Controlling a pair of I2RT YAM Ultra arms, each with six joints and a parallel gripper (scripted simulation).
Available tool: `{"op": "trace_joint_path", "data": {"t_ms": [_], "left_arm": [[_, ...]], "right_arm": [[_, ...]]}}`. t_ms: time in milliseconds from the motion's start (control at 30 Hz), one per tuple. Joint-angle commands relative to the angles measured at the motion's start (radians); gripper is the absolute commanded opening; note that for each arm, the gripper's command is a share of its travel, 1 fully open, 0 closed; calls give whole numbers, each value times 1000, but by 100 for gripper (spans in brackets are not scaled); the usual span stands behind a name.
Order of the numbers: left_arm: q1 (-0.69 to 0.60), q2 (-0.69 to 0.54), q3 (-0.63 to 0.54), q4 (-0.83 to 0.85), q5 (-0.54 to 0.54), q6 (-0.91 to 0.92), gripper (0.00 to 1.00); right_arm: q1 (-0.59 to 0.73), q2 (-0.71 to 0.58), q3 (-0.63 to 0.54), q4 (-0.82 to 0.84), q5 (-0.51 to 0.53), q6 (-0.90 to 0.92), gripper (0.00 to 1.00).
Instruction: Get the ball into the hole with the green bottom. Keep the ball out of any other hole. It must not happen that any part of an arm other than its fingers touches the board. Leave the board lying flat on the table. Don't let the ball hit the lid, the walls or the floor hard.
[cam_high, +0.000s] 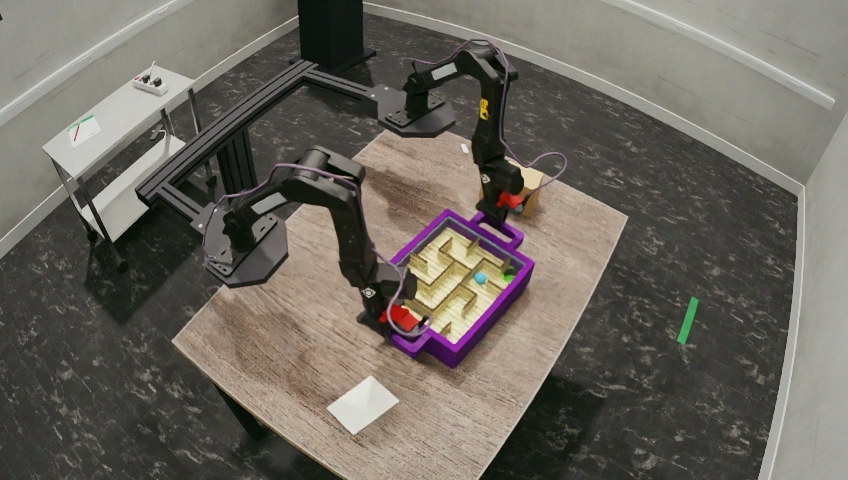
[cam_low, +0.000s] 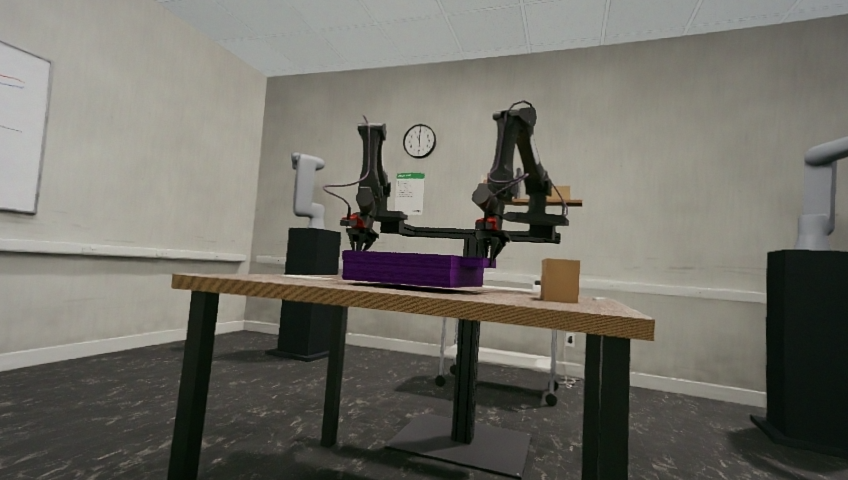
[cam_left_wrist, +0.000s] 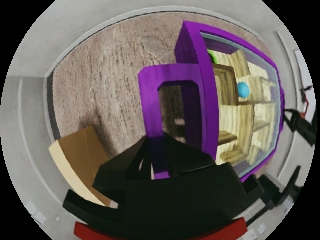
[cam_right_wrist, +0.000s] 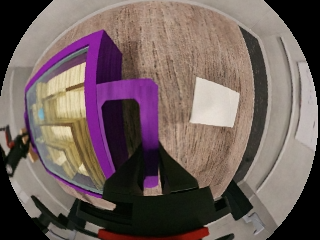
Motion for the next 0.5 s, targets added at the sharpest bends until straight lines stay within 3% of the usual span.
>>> {"op": "trace_joint_path", "data": {"t_ms": [0, 267, 433, 467], "left_arm": [[-13, -86, 47, -32, -77, 24, 0], [-7, -88, 68, -14, -61, 29, 0], [17, -81, -23, 149, -24, 44, 0], [20, -9, -30, 170, -14, 45, 0]], "right_arm": [[-19, -29, 58, 80, -6, -11, 0], [-5, -43, 72, 57, 17, 11, 0], [27, -52, -21, 127, 82, 32, 0], [33, -58, -29, 135, 91, 34, 0]]}}
